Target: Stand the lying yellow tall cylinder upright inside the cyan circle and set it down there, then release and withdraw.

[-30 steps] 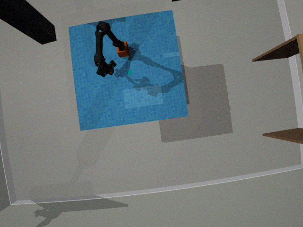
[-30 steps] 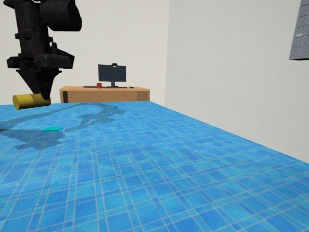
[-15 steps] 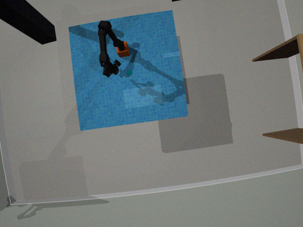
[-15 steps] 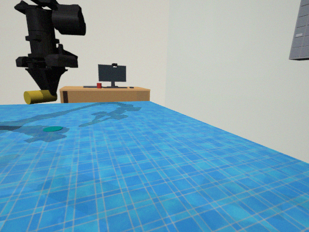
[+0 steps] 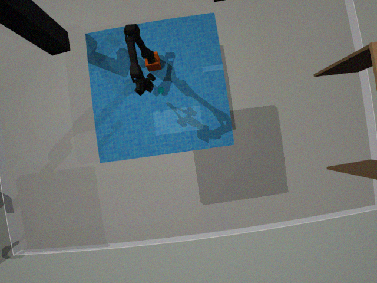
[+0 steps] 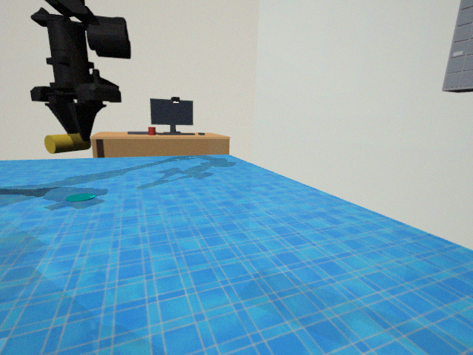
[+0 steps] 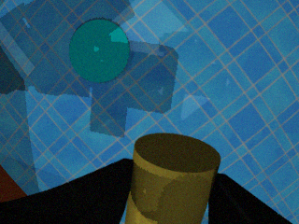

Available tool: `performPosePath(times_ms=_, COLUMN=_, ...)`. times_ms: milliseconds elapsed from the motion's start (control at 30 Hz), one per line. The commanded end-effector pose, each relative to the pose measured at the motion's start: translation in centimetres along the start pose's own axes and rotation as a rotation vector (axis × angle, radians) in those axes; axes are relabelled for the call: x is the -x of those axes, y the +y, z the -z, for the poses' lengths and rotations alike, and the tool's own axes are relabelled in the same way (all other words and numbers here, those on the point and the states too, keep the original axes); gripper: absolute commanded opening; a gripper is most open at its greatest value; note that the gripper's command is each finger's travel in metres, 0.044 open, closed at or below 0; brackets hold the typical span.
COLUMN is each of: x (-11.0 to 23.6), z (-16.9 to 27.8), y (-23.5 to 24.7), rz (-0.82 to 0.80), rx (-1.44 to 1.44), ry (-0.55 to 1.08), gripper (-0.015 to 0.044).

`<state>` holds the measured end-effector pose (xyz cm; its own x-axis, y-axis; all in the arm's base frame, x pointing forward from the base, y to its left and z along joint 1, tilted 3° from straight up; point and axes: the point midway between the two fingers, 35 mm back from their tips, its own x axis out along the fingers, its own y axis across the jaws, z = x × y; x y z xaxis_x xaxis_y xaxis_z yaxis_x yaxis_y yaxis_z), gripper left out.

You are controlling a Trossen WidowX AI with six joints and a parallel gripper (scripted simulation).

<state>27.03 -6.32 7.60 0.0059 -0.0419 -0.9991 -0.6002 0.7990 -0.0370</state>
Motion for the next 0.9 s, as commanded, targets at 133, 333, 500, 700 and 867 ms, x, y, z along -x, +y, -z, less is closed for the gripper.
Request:
performPosePath(times_ms=133, x=0.1, z=-1.2, y=2.3, rz=-0.009, rx=0.020, ry=0.000, gripper=0.0105)
performPosePath(times_ms=333, x=0.3, z=-2.0, y=3.8, rz=-0.011, rx=0.035, ry=0.000, gripper=0.0105)
performPosePath(times_ms=500, x=0.4, z=-2.6, y=5.1, rz=-0.013, rx=0.048, ry=0.000, gripper=0.0105)
performPosePath(times_ms=700, x=0.5, z=-3.2, y=6.6, rz=-0.015, rx=0.062, ry=0.001, gripper=0.0105)
performPosePath(times_ms=867, x=0.6, z=-3.6, y=7.8, rz=-0.016, rx=0.073, ry=0.002, gripper=0.0105)
